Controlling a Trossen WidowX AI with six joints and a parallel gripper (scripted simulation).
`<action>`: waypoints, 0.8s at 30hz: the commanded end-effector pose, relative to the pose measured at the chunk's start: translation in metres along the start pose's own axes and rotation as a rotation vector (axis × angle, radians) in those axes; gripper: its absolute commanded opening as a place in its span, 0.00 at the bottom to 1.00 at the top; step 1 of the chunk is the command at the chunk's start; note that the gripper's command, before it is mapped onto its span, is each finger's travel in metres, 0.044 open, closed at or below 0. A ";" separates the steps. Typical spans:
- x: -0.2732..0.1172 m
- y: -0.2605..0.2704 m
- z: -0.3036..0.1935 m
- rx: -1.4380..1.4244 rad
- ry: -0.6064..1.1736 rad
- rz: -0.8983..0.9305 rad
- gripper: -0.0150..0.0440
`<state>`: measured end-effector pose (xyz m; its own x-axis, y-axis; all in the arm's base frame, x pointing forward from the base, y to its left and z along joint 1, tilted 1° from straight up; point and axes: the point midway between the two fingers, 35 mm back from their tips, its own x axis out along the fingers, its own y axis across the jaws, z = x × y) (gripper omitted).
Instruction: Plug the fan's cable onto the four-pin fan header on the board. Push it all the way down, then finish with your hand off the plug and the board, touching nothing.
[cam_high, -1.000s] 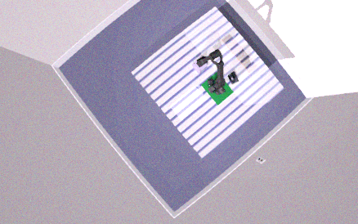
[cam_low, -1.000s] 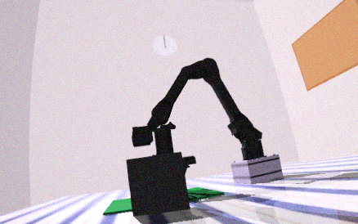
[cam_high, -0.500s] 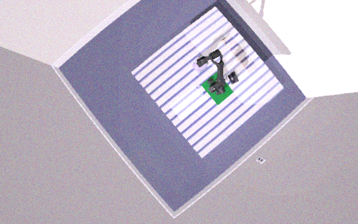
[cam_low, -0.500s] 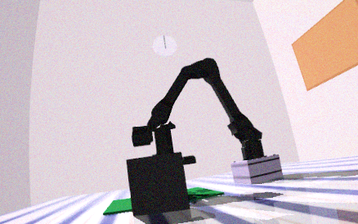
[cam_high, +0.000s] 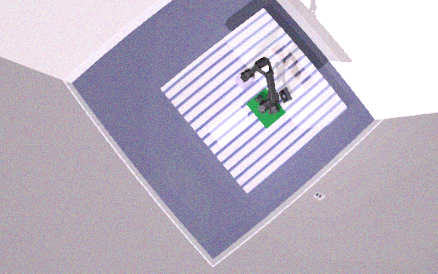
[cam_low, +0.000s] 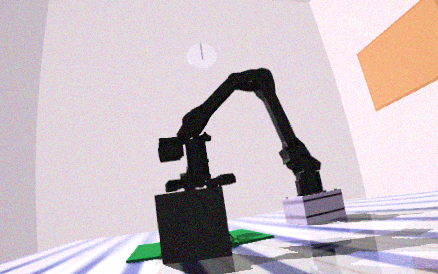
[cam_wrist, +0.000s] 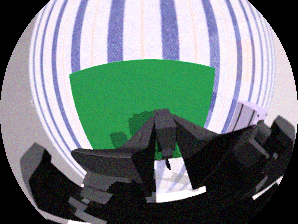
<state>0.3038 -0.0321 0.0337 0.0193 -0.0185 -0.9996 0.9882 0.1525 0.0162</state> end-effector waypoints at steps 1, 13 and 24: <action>0.000 0.004 -0.006 -0.122 0.005 0.000 0.25; 0.000 0.014 -0.025 -0.535 0.006 0.003 0.25; 0.000 0.023 -0.044 -0.913 0.007 0.005 0.25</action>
<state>0.3186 0.0089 0.0344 0.0244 -0.0156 -0.9996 0.5622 0.8270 0.0008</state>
